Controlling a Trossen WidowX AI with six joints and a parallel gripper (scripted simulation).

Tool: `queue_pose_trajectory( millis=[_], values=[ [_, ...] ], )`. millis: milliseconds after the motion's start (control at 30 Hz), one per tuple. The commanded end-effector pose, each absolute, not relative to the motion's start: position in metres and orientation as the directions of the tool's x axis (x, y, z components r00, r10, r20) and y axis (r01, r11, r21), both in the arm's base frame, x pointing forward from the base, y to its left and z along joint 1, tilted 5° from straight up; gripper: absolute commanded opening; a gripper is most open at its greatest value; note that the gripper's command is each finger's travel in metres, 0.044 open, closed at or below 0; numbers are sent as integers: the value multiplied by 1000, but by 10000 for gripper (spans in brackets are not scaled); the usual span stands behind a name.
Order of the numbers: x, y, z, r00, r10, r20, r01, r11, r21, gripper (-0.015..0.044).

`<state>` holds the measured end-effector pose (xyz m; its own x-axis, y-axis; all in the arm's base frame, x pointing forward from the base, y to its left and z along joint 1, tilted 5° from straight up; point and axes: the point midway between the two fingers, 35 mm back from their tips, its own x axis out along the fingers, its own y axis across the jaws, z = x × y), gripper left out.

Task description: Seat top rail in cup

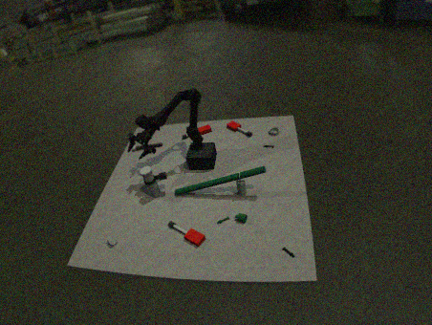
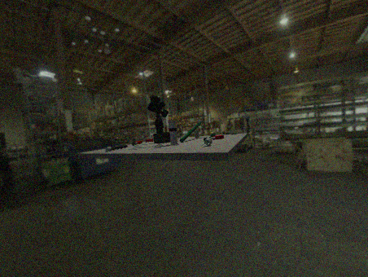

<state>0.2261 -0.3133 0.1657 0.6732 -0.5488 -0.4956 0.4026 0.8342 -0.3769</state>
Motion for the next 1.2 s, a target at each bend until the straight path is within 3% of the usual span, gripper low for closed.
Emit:
queue_pose_trajectory(
  millis=[0, 400, 767, 1000, 1167],
  values=[
    [227, -312, 166, 674, -546, -497, 400, 836, -377, 426],
    [307, -189, 161, 705, -247, -665, 177, 969, -173, 440],
    [310, -24, 163, 503, 46, -863, 14, 998, 61, 440],
    [306, -21, 162, 474, 60, -878, -42, 998, 46, 440],
    [302, -51, 154, 443, 75, -894, -299, 952, -69, 440]
  ],
)
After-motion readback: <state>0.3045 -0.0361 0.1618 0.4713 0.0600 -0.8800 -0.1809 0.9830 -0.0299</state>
